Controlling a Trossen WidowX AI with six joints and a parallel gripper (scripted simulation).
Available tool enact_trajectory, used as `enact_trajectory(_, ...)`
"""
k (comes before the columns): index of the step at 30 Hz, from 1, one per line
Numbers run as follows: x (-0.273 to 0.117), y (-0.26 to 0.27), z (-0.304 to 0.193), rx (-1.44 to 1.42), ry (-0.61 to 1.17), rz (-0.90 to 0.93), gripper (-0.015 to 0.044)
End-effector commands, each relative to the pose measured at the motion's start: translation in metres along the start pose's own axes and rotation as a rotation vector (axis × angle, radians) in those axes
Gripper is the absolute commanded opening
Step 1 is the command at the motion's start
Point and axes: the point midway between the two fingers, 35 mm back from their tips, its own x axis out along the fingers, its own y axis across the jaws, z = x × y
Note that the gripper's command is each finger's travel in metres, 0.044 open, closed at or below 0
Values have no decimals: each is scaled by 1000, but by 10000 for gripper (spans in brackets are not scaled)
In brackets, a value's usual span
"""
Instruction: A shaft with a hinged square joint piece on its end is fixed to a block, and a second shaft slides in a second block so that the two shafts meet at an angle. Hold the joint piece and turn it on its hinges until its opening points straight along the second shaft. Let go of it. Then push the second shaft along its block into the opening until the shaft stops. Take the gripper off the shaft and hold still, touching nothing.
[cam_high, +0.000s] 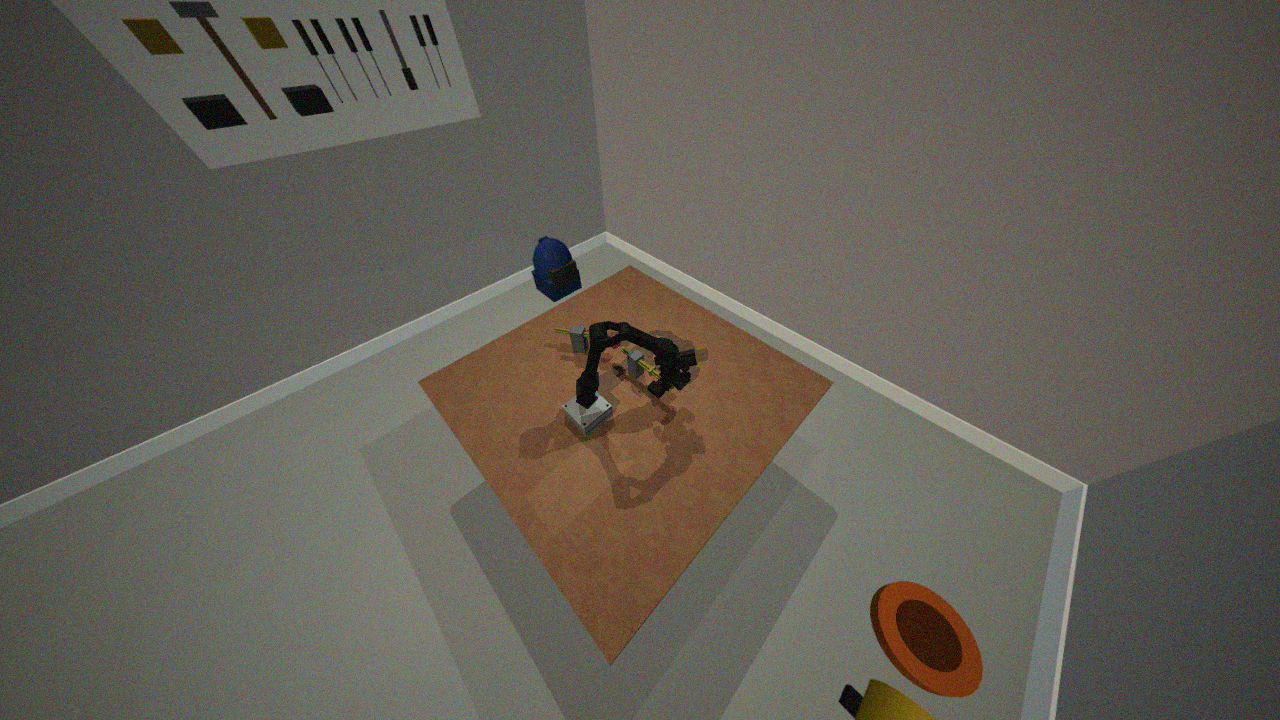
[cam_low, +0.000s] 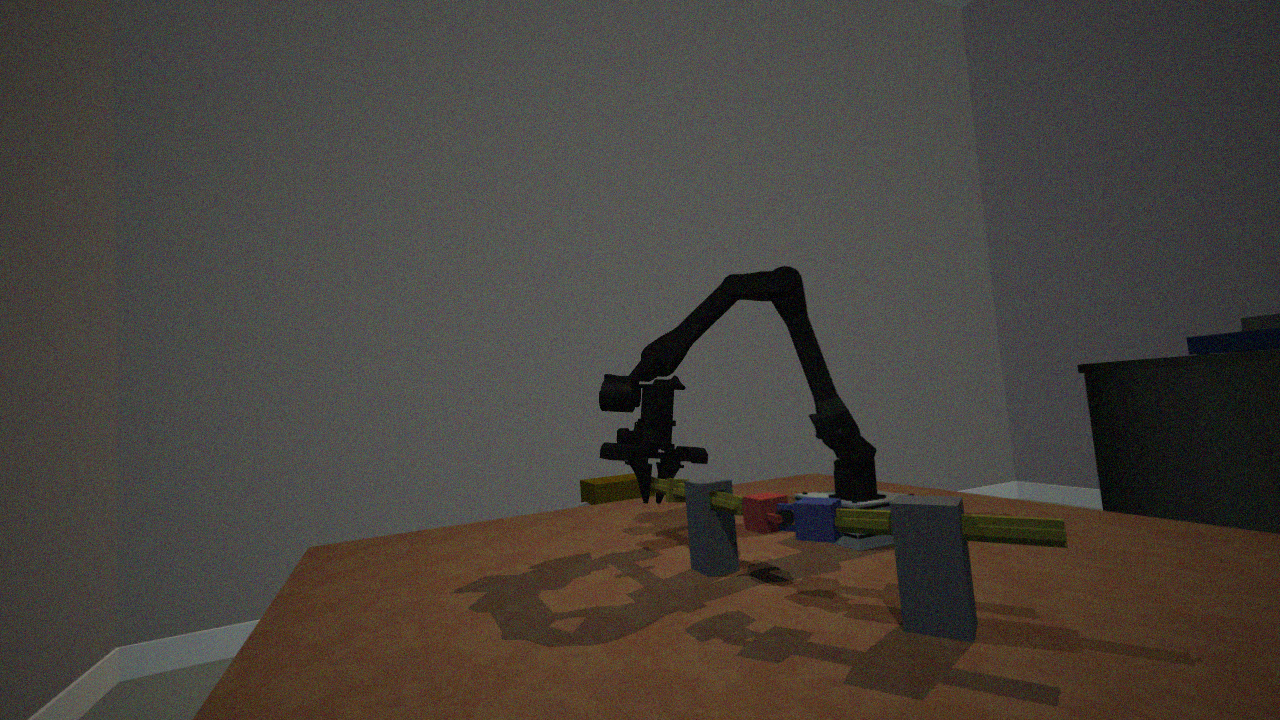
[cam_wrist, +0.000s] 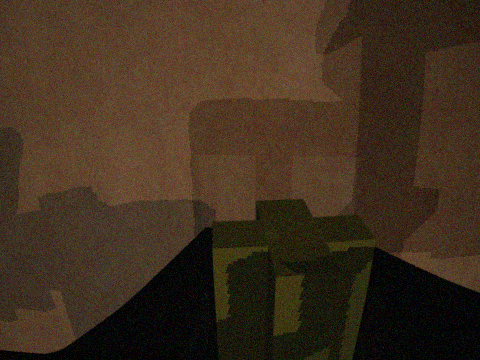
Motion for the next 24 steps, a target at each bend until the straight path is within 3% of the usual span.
enact_trajectory(1,2,0,-1,5,5,-1,67)
enact_trajectory(24,2,-1,-3,5,5,-107,67)
